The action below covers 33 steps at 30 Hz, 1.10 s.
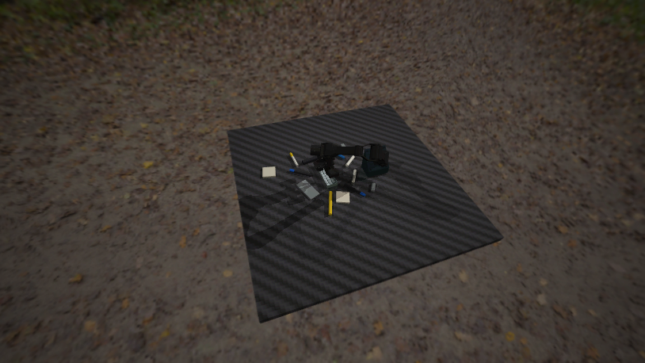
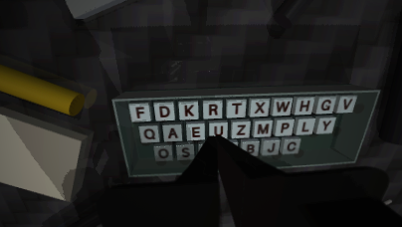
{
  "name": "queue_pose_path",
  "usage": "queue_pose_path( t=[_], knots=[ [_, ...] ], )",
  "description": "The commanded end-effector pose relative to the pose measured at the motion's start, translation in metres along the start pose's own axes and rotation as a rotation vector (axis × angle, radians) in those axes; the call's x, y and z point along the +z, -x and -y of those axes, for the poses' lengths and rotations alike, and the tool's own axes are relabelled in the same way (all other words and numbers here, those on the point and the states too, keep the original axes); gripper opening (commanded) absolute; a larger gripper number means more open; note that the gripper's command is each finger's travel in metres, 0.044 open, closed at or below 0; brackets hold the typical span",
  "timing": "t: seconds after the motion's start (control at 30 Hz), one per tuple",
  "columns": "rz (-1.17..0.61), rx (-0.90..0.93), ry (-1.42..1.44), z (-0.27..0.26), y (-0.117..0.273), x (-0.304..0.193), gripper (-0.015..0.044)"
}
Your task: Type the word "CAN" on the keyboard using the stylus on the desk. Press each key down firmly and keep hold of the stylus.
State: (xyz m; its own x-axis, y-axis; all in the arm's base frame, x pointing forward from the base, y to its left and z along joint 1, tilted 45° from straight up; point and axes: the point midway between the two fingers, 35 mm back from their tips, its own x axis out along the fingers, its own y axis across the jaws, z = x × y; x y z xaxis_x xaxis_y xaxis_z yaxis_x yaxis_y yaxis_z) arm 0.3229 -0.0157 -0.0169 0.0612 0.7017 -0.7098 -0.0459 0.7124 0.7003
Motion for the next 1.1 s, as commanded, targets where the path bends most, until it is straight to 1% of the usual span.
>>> queue_pose_path(
  t=[0.0,0.43,0.63,1.07],
  knots=[
    [-0.003,-0.001,-0.012,0.031,0.000,-0.004,0.0000],
    [-0.003,-0.001,-0.011,0.033,0.000,-0.004,0.0000],
    [-0.003,-0.004,-0.010,0.094,0.001,-0.005,0.0000],
    [-0.003,-0.004,-0.011,0.097,0.001,-0.005,0.0000]
  ],
)
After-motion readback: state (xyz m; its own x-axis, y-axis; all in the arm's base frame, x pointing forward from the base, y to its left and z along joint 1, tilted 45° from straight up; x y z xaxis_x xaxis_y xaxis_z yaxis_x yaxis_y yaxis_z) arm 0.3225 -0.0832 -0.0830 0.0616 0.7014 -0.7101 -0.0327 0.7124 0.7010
